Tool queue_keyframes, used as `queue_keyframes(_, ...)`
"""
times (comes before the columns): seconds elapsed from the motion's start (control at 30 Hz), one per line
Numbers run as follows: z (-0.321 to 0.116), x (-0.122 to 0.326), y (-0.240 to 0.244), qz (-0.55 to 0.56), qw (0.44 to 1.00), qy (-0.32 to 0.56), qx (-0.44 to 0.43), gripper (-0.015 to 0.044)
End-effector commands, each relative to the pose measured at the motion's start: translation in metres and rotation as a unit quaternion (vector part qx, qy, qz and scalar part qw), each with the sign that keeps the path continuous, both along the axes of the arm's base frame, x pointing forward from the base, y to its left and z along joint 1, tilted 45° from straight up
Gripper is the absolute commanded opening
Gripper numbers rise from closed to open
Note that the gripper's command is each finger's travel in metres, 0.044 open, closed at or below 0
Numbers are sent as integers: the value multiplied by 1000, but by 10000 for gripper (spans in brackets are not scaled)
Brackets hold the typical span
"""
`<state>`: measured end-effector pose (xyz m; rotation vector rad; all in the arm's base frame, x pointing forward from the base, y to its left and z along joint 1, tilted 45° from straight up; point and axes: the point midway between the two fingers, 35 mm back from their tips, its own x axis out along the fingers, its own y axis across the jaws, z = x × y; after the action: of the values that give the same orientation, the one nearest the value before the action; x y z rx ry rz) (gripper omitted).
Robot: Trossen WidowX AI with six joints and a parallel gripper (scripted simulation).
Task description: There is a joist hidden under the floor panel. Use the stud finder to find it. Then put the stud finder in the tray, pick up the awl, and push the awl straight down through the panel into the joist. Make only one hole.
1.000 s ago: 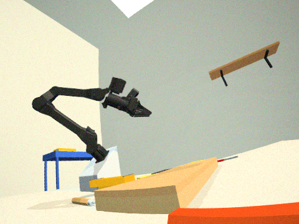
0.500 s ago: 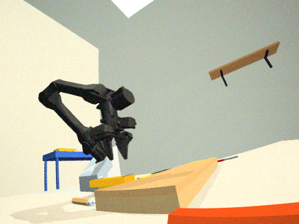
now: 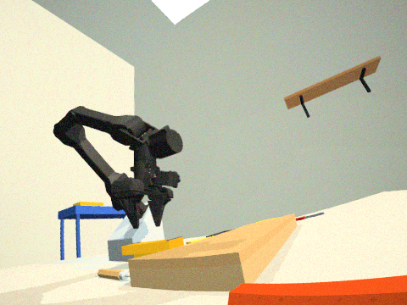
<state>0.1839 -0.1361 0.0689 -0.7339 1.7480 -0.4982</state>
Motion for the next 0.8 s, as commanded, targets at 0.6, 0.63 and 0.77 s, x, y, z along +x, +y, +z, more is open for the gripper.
queue_keyframes(0.6,-20,1,-15,-2,1000,1,0,440)
queue_keyframes(0.63,-21,1,-16,-2,1000,1,0,440)
queue_keyframes(0.77,-26,0,-20,-2,1000,1,0,440)
